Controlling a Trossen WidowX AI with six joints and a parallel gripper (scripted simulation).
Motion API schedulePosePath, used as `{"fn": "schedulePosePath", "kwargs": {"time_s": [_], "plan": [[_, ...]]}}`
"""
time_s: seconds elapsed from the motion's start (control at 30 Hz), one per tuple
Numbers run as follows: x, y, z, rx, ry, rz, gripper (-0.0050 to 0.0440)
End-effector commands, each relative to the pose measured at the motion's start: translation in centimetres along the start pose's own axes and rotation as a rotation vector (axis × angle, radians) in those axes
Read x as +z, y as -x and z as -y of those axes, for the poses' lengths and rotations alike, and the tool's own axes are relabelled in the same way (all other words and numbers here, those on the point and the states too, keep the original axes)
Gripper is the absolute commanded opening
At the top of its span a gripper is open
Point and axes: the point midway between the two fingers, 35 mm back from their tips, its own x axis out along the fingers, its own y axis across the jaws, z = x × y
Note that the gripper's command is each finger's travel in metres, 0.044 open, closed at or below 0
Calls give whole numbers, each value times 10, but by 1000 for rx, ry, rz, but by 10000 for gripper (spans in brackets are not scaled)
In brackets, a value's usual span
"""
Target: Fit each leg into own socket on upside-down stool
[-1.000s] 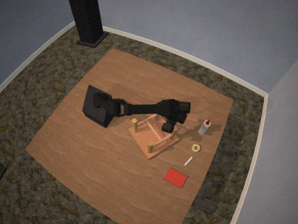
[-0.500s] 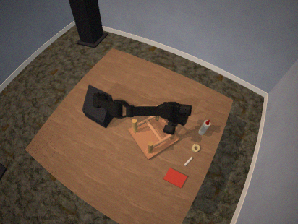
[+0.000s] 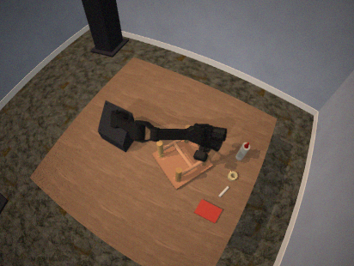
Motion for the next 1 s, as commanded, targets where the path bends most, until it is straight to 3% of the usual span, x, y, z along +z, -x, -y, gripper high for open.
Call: {"fn": "schedulePosePath", "kwargs": {"time_s": [0.0,0.97], "plan": [[-2,-3,-2,3,9,-2,0],[-8,-25,-2,3,9,-2,0]]}}
